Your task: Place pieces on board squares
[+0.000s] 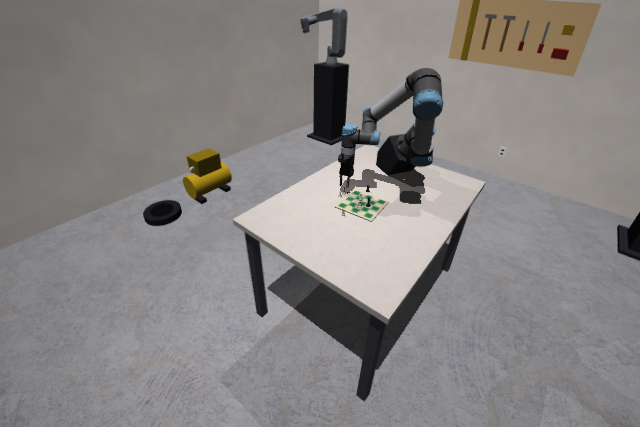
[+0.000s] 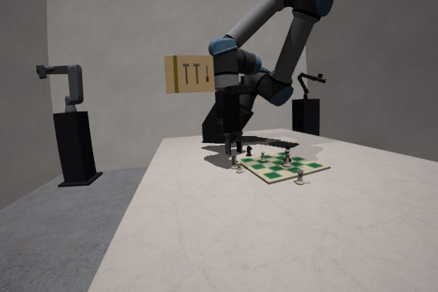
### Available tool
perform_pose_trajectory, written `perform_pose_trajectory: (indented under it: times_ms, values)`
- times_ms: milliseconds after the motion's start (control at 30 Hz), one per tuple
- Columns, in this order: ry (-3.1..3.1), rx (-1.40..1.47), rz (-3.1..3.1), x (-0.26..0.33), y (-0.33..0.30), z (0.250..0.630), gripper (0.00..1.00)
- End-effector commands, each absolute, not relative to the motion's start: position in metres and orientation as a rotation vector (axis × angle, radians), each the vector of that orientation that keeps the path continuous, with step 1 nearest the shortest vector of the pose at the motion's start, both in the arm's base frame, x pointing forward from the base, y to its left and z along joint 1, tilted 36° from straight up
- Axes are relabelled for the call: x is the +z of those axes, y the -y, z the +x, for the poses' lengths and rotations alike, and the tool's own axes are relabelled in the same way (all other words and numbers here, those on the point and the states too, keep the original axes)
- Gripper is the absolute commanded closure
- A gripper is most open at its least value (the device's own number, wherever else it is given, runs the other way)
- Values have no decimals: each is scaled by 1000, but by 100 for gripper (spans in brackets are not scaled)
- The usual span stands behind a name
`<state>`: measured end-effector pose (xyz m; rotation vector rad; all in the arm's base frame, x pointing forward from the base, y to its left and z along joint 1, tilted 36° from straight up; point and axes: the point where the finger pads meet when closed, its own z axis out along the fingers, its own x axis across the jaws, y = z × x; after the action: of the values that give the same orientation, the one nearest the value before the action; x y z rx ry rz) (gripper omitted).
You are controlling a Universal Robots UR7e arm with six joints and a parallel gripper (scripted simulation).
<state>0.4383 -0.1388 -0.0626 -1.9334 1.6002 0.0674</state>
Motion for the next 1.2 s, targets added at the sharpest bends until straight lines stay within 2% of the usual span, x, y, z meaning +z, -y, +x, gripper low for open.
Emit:
perform_pose_trajectory:
  times_ms: [0, 1167]
  values:
    - [-1601, 66, -1934, -62, 139, 438, 27]
    - [-1601, 66, -1934, -90, 123, 450, 27]
